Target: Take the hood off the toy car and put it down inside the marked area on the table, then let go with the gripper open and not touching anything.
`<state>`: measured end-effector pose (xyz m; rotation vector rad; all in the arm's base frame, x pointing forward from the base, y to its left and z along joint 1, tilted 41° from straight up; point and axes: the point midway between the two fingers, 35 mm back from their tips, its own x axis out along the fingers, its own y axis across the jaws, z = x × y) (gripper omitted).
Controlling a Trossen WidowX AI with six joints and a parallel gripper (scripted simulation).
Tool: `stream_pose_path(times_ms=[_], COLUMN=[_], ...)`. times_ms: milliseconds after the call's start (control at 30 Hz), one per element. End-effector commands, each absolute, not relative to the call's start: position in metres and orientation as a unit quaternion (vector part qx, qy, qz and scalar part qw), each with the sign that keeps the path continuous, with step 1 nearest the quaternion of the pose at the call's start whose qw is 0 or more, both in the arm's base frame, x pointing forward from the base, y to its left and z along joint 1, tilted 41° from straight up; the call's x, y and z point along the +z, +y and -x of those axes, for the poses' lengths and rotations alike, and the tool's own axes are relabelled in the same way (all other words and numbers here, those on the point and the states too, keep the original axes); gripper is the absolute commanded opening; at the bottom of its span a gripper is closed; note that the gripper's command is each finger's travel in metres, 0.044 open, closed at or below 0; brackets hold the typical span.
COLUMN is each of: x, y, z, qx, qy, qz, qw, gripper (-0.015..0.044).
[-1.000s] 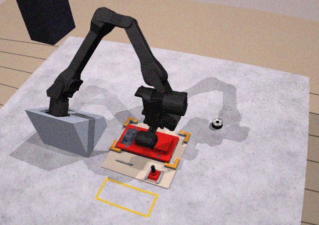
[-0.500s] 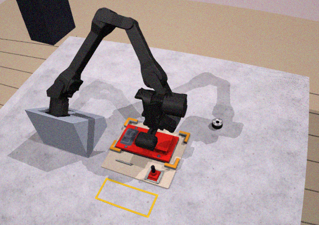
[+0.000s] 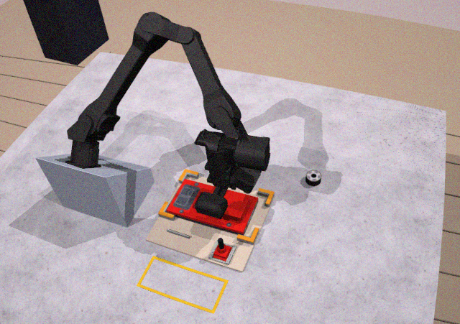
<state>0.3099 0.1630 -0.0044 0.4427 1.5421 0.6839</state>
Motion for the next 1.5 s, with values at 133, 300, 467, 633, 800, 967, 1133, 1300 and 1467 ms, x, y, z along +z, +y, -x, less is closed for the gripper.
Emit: stream_pose_path(times_ms=[133, 300, 467, 633, 800, 967, 1133, 1300, 1467], x=[-0.0071, -0.0089, -0.0095, -0.0095, -0.0095, -0.0090, -0.0069, -0.0046, -0.0022], y=[0.1659, 0.1675, 0.1675, 0.1675, 0.1675, 0.1671, 0.1652, 0.1630, 0.1609], z=[-0.3091, -0.3088, -0.3091, -0.3091, -0.3091, -0.3092, -0.3096, -0.3100, -0.3105], qx=[0.301, 0.301, 0.300, 0.300, 0.300, 0.300, 0.300, 0.300, 0.300], qy=[0.677, 0.677, 0.677, 0.677, 0.677, 0.677, 0.677, 0.677, 0.677], qz=[-0.197, -0.197, -0.195, -0.195, -0.195, -0.195, -0.195, -0.194, -0.194], qw=[0.642, 0.642, 0.643, 0.643, 0.643, 0.643, 0.643, 0.643, 0.643], gripper=[0.0440, 0.0440, 0.0414, 0.0341, 0.0308, 0.0216, 0.0085, 0.0000, 0.0000])
